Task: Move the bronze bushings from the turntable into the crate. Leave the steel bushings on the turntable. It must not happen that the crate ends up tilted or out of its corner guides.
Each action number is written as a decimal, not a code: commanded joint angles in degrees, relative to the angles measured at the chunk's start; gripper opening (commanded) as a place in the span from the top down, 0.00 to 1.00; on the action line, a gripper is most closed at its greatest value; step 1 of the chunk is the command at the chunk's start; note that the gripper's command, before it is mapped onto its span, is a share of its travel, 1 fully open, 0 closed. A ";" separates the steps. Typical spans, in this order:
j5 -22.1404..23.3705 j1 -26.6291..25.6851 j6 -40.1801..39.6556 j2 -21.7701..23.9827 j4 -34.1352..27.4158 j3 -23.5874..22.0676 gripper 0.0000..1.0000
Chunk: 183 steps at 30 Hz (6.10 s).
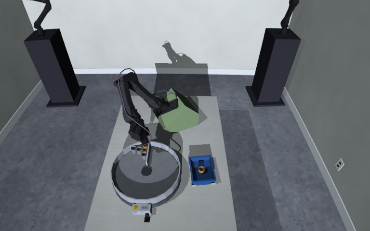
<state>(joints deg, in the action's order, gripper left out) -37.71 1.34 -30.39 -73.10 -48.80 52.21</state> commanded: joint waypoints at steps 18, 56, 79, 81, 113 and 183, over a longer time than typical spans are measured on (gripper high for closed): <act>1.38 1.03 -1.74 1.78 3.98 1.62 0.87; 1.02 1.34 -1.02 -0.48 3.86 2.26 0.87; 1.01 1.34 -1.01 -0.52 3.85 2.27 0.87; 0.93 1.41 -0.82 -1.11 3.74 2.44 0.87; 0.73 1.53 -0.77 -0.38 2.59 3.20 0.87; 1.68 0.29 -2.66 -0.13 6.14 0.02 0.87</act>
<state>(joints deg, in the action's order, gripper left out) -36.77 0.51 -32.69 -74.15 -44.31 52.01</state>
